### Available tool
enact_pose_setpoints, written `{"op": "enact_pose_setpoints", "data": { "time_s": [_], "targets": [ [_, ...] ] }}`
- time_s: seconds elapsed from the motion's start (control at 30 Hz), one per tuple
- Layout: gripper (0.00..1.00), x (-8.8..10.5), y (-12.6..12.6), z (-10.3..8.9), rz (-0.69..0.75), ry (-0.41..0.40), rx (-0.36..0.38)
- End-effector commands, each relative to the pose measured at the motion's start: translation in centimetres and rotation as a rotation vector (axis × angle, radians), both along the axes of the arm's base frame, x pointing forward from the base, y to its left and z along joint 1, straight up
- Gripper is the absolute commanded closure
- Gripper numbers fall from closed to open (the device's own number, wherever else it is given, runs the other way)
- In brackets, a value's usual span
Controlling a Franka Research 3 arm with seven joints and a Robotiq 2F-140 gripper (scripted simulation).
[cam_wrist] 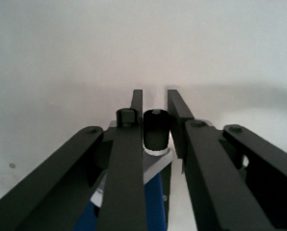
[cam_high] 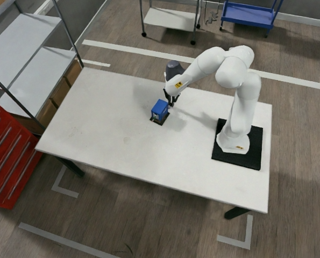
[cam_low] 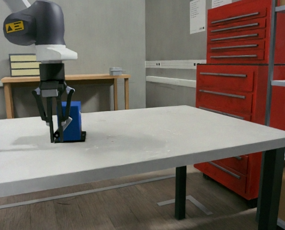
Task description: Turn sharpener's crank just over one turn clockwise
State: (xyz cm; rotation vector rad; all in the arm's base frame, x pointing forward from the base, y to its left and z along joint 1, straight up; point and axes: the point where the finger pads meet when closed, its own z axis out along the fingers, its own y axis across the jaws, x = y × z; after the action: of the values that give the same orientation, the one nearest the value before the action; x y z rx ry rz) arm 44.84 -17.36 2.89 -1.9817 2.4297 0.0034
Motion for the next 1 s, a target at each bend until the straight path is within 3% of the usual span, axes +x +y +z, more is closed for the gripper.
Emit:
{"op": "enact_pose_setpoints", "data": {
  "time_s": [0.0, 0.97],
  "targets": [
    [0.9, -0.4, 0.0, 0.2, -0.007, 0.005, -0.001],
    [0.9, -1.8, 0.3, 3.3, -0.007, 0.005, -0.001]
  ]
}}
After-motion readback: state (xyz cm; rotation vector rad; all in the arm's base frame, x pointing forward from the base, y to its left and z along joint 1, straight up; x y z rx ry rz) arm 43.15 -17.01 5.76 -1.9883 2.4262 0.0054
